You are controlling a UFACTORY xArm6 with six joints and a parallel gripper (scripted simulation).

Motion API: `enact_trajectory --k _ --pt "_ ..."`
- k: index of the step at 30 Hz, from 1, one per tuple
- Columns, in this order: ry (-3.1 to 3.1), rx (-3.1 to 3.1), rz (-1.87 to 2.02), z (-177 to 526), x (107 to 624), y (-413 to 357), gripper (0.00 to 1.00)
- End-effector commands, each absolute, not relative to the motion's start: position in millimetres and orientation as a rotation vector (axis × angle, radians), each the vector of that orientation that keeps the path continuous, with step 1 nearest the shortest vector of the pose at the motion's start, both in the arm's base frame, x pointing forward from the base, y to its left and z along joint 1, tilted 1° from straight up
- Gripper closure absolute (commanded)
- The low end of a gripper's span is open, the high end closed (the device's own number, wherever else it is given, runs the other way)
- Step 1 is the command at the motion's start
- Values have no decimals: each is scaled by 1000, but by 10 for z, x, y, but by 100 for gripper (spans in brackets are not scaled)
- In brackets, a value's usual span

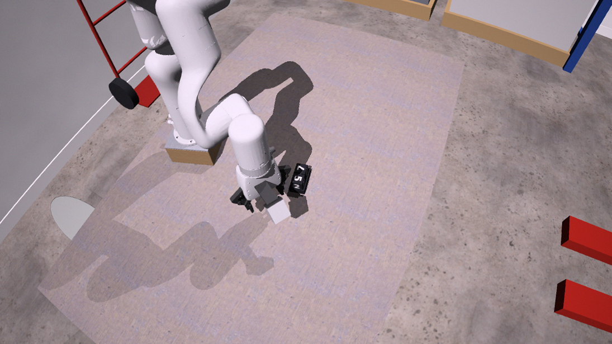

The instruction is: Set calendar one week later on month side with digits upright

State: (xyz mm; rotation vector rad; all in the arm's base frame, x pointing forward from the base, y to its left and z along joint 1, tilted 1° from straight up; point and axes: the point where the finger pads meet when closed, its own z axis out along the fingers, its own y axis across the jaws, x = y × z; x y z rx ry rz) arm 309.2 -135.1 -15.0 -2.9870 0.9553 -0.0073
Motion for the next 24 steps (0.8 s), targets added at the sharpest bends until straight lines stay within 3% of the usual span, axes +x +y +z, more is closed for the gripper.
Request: enact_trajectory --k 1,24 --pt "955 -2987 -14 -48 3105 -1358 0" --pt "955 -2987 -14 431 3100 -1359 0"
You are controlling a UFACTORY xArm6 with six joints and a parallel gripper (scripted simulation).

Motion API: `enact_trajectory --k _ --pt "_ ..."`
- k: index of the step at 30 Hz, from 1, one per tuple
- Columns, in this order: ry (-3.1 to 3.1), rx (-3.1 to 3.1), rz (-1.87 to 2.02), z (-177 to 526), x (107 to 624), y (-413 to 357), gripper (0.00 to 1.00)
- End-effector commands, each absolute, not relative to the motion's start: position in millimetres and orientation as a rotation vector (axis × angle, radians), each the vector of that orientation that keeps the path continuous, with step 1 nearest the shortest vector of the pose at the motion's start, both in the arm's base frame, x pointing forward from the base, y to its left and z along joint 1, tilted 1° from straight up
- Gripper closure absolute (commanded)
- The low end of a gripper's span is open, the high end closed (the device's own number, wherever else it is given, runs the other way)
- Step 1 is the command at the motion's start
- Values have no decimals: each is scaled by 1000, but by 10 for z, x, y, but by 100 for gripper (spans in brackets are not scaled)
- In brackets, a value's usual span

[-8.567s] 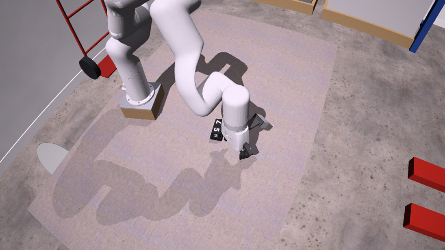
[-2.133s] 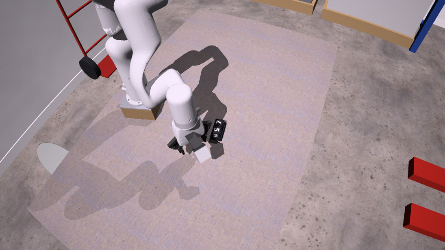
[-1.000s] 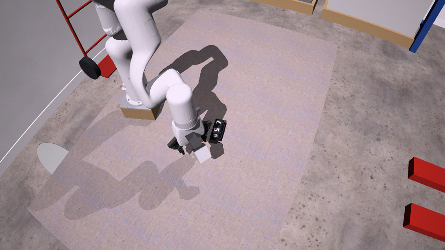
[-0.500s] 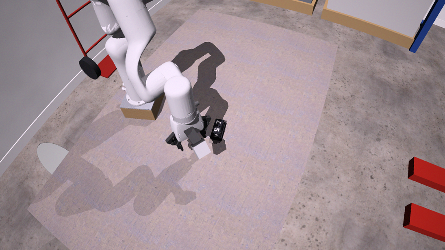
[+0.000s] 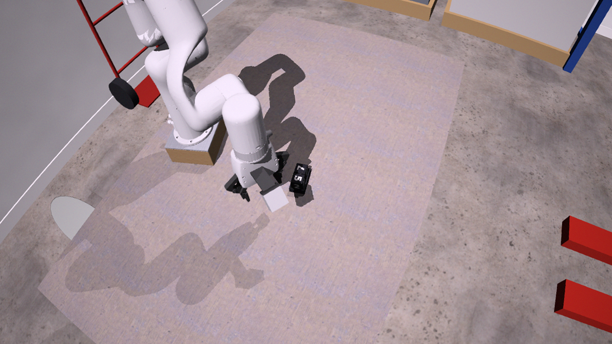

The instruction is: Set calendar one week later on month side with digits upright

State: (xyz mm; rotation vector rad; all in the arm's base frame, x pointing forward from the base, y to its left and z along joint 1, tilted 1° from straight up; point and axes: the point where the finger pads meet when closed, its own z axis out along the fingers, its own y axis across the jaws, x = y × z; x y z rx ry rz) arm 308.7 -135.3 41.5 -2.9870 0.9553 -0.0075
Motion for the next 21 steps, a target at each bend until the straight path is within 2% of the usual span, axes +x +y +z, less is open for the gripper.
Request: enact_trajectory --k 1,11,21 --pt "955 -2987 -14 431 3100 -1359 0" --pt "910 -3002 -14 432 3110 -1344 0" --pt "390 -3114 -15 440 3211 -1170 0"
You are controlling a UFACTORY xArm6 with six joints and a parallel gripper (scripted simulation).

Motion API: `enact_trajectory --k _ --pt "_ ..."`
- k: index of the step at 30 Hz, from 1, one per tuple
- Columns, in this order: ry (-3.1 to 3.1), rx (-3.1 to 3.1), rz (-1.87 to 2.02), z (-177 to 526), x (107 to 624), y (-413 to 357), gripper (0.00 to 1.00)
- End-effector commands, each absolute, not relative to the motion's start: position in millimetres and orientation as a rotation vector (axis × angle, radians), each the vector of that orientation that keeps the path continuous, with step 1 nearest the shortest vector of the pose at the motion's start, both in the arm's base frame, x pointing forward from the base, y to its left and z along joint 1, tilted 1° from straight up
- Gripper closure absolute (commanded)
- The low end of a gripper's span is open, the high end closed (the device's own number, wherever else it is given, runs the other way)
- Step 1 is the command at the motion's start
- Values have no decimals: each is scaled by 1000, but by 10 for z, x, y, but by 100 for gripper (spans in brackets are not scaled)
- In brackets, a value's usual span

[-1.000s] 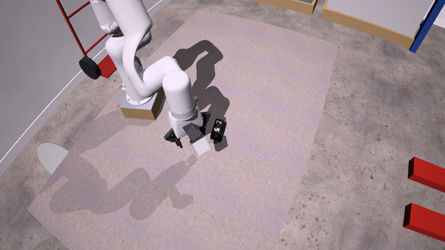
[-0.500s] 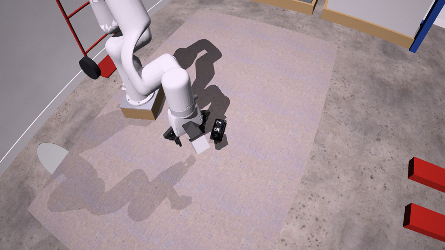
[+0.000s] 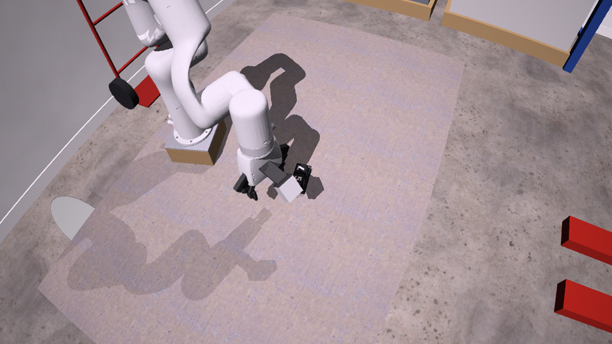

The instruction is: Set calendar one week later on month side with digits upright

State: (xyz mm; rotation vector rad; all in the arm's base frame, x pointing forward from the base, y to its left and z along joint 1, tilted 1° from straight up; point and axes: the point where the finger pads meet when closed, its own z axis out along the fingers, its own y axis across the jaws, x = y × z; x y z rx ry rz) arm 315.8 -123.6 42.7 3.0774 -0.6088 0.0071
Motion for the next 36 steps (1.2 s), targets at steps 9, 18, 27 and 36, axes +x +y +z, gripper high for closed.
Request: enact_trajectory --k 9,18,27,36 --pt "12 3144 15 446 3281 -1034 0" --pt "453 3109 15 452 3351 -880 0" --pt "877 3016 15 459 3412 -724 0" --pt "1264 2874 15 465 3464 -573 0"
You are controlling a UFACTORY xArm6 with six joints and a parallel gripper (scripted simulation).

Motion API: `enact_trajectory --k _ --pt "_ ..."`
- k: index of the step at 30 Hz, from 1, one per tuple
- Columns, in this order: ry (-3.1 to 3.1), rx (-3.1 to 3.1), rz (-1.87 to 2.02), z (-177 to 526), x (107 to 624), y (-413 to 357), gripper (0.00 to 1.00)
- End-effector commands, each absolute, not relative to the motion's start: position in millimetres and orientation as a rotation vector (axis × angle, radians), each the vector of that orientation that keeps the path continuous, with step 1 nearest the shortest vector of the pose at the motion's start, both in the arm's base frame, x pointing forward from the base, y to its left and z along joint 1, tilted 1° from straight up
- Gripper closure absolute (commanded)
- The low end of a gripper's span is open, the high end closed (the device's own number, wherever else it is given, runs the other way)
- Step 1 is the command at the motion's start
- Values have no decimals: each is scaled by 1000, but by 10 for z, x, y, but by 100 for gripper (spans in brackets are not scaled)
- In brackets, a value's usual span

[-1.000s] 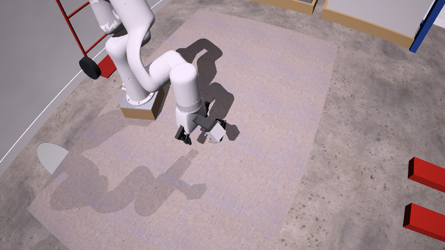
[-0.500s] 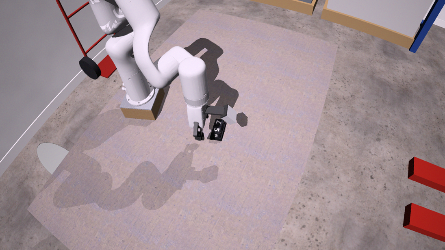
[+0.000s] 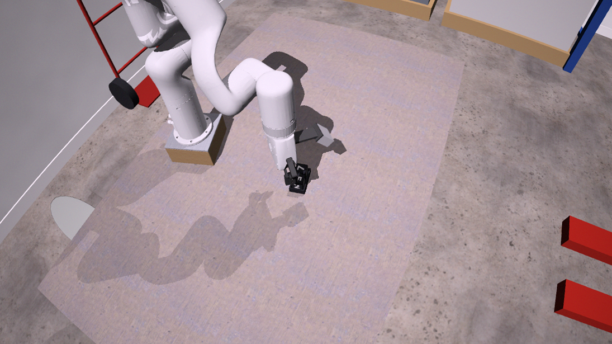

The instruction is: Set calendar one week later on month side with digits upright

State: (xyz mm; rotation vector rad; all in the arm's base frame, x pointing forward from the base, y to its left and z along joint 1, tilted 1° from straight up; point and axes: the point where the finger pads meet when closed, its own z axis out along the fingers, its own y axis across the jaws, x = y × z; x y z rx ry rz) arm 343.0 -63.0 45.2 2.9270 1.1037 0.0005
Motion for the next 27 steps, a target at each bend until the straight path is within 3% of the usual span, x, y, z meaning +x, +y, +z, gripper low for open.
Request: enact_trajectory --k 1,27 --pt "1264 2874 15 465 3464 -573 0" --pt "2302 2129 12 484 3581 -82 0"
